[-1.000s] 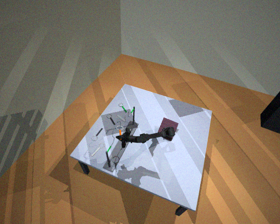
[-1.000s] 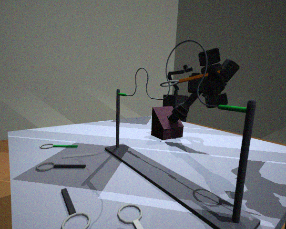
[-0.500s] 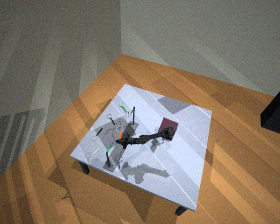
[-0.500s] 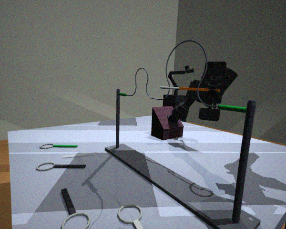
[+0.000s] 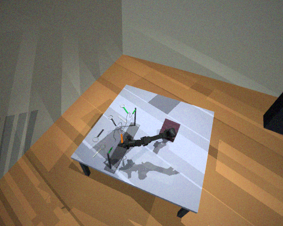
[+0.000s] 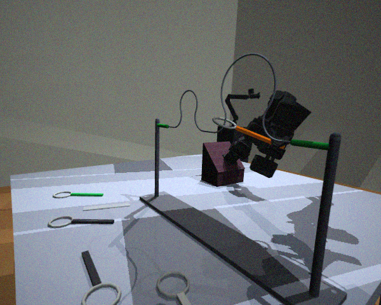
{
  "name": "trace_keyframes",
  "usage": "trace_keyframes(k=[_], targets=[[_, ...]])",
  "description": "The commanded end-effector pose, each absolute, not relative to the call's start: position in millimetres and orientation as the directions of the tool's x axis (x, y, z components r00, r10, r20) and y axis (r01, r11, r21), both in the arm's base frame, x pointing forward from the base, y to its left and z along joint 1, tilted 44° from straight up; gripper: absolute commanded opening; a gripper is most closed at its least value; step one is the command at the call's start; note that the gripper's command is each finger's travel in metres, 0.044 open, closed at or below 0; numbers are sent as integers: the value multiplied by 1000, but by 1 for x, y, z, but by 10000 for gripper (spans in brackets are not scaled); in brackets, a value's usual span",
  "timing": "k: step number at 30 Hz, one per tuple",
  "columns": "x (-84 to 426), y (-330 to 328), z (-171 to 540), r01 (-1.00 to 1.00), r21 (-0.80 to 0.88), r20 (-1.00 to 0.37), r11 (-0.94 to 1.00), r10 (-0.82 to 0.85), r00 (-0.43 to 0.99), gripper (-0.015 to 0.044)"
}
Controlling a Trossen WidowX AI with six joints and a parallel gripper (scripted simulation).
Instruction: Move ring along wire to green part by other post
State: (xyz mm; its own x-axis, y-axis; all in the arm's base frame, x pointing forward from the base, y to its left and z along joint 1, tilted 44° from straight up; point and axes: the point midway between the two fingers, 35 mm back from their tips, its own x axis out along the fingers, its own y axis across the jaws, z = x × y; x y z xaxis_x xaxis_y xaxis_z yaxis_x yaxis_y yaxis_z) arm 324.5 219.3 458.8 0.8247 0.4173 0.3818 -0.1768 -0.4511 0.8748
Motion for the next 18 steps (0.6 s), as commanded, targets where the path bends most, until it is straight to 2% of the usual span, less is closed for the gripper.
trace_keyframes(k=[1,18], targets=[[326,226,440,-179,921,331,-345,454,827,-150],[331,232,374,-193,979,129,70,524,842,-150]])
